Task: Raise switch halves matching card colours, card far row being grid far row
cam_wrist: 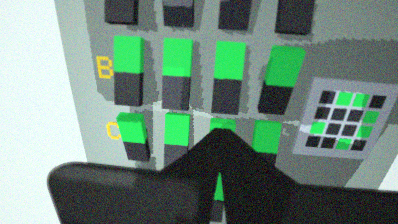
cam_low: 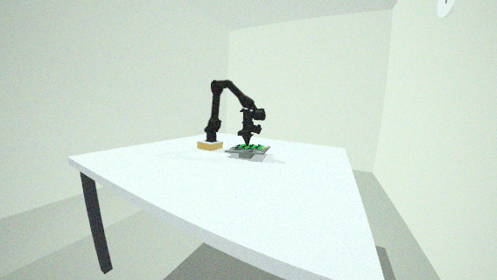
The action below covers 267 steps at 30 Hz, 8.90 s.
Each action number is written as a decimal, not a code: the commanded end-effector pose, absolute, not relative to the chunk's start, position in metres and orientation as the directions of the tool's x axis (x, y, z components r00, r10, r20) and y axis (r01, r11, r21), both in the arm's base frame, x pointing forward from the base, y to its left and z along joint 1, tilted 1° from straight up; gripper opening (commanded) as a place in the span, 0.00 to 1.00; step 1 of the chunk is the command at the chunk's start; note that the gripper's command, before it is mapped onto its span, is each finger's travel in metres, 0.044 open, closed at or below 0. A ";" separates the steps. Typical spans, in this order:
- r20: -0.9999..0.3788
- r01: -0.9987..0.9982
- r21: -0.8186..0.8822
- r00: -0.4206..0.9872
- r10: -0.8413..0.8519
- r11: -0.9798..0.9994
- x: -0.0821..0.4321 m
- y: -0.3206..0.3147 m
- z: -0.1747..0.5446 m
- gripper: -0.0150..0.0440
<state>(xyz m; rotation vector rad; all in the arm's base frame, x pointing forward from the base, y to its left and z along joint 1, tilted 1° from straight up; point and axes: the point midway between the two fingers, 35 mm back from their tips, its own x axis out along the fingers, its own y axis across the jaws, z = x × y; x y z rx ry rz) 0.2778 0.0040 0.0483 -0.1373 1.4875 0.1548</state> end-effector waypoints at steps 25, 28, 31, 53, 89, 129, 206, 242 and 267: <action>-0.994 -0.187 0.000 0.107 0.021 0.982 0.258 -0.026 0.101 0.25; -0.992 -0.187 0.000 0.126 0.024 0.982 0.260 -0.026 0.076 0.25; -0.992 -0.187 0.000 0.127 0.024 0.982 0.260 -0.026 0.074 0.25; -0.992 -0.187 0.000 0.127 0.025 0.982 0.262 -0.025 0.050 0.25; -0.992 -0.187 0.000 0.127 0.025 0.982 0.263 -0.025 0.047 0.25; -0.995 -0.187 0.008 0.099 0.027 0.982 0.222 0.045 0.107 0.25; -0.997 -0.187 0.008 0.073 0.022 0.982 0.229 0.047 0.044 0.25; -0.993 -0.187 0.003 0.118 0.025 0.982 0.216 -0.008 0.077 0.25; -0.992 -0.187 0.003 0.123 0.026 0.982 0.218 -0.008 0.046 0.25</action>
